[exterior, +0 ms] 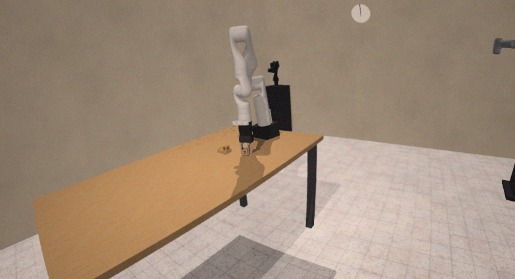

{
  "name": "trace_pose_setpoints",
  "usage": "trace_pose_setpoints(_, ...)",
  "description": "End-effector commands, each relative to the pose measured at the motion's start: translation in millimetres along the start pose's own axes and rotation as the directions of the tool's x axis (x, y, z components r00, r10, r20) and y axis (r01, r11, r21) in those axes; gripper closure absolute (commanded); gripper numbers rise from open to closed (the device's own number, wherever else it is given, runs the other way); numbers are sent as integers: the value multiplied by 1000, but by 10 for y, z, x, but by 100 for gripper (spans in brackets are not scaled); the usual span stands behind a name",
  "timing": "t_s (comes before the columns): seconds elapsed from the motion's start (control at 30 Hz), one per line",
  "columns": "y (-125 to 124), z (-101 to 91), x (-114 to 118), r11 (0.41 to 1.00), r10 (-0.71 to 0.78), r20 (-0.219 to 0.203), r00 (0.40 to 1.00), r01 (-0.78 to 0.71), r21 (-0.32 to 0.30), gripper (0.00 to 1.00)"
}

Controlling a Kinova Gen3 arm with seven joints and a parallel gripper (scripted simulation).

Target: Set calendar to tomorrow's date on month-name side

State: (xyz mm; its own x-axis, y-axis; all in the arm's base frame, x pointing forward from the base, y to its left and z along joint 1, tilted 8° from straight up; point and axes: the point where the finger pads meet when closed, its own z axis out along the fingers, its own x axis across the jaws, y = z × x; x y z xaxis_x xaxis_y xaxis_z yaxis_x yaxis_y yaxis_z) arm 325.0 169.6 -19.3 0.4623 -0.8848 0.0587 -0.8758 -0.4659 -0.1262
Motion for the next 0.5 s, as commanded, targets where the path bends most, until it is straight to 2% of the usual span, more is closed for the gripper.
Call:
trace_pose_setpoints(0.0,-2,3,11,1000,14,-2,1000,-14,4,40)
trace_pose_setpoints(0.47,0,3,11,1000,17,-2,1000,-17,4,40)
